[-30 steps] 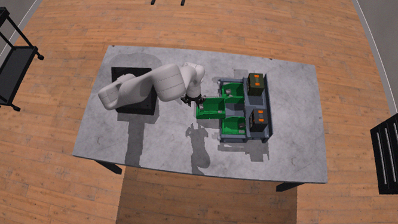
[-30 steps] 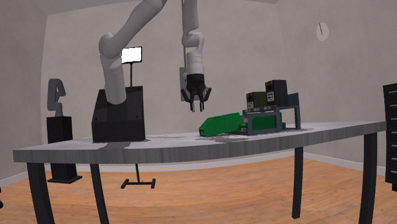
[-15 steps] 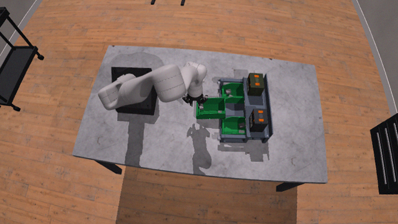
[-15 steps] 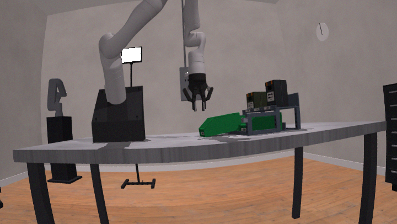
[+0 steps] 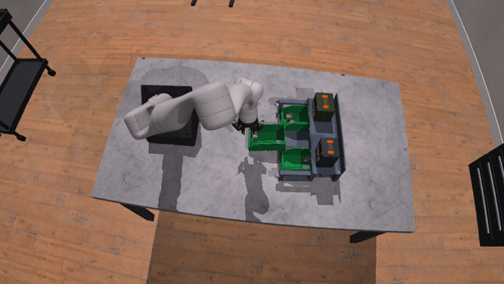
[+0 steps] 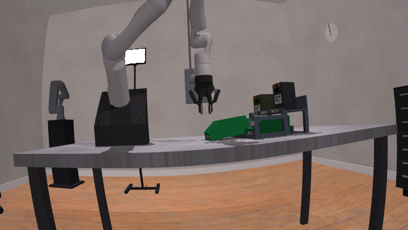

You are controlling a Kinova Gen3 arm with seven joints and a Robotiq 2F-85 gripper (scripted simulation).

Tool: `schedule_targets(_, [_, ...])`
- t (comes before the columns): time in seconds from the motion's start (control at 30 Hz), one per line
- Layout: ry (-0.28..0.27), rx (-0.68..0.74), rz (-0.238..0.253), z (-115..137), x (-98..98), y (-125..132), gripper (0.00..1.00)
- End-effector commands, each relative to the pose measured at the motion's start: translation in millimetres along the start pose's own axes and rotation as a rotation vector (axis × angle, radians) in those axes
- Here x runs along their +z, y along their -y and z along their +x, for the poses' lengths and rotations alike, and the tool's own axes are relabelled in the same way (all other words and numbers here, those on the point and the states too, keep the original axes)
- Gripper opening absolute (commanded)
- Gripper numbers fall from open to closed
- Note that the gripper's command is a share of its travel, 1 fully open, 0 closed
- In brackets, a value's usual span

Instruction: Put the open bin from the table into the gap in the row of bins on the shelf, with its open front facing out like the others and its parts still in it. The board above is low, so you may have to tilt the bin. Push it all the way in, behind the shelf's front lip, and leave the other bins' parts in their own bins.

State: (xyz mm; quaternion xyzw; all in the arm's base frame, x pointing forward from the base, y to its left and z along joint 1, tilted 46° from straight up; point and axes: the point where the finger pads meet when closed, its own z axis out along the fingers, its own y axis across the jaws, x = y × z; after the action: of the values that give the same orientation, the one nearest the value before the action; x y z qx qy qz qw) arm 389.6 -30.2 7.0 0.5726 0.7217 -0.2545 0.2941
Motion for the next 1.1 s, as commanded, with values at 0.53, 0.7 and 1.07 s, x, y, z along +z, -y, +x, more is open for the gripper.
schedule_targets(0.53, [-0.001,0.0,-0.002,0.6,-1.4,-3.9,0.39])
schedule_targets(0.7, [-0.001,0.0,-0.002,0.6,-1.4,-3.9,0.39])
schedule_targets(1.07, [-0.001,0.0,-0.002,0.6,-1.4,-3.9,1.0])
